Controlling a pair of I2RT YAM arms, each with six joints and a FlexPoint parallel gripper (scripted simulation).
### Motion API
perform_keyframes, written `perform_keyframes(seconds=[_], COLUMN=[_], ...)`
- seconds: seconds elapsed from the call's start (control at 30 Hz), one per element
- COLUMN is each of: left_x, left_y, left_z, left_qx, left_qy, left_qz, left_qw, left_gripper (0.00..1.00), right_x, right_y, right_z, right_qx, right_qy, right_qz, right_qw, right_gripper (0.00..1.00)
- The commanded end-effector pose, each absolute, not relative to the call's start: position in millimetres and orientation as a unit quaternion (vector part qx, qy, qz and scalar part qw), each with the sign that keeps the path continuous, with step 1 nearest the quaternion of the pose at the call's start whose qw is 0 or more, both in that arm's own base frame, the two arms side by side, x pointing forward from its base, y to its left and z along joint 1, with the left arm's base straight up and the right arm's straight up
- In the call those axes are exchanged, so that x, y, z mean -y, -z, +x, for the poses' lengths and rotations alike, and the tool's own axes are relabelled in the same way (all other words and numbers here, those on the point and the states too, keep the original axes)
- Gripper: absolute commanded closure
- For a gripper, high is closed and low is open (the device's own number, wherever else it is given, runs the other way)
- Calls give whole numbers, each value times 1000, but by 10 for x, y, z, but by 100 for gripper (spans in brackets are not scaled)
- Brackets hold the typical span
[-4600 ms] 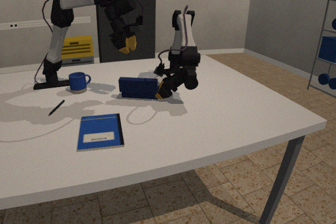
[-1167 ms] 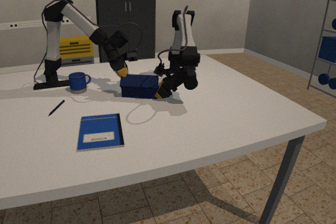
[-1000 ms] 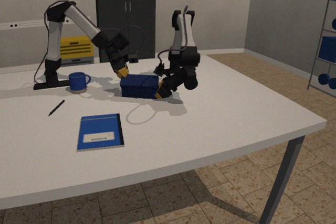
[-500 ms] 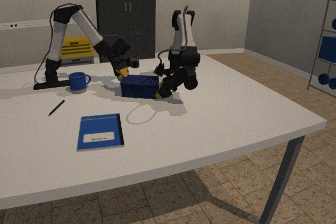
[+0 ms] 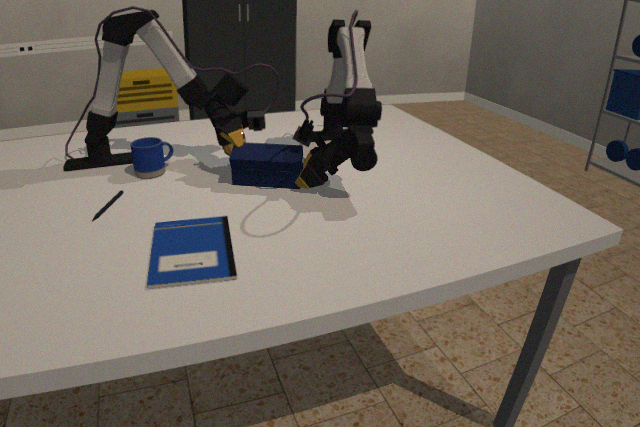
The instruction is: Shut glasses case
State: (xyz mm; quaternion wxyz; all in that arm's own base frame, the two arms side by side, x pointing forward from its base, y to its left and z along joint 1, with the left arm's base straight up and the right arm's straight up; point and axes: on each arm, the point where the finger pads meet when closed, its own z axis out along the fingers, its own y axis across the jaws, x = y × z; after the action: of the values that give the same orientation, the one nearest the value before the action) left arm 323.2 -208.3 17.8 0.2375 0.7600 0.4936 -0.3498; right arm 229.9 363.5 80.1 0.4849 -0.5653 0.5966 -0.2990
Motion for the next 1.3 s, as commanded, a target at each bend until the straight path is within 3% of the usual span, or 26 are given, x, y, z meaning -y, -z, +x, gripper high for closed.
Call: perform_keyframes(seconds=[0.0,0.5,0.63,1.27], left_x=[2102,2102,2022,1612], left_y=[-144,-144,-248,-600], left_z=[3256,3256,3301,3449], left_qx=[-496,-496,-494,-495], left_qy=[351,351,341,351], left_qz=[759,759,763,760], left_qw=[236,236,239,234], left_gripper=[52,52,11,11], right_x=[-3633,-3639,-3577,-3567], right_y=[-866,-1238,-1014,-991], right_z=[2231,1823,1826,1835], right_qx=[-597,-603,-597,-597], right_qy=[288,277,290,292], right_qz=[-562,-545,-563,-564], right_qw=[495,512,493,490], right_gripper=[64,64,64,64])
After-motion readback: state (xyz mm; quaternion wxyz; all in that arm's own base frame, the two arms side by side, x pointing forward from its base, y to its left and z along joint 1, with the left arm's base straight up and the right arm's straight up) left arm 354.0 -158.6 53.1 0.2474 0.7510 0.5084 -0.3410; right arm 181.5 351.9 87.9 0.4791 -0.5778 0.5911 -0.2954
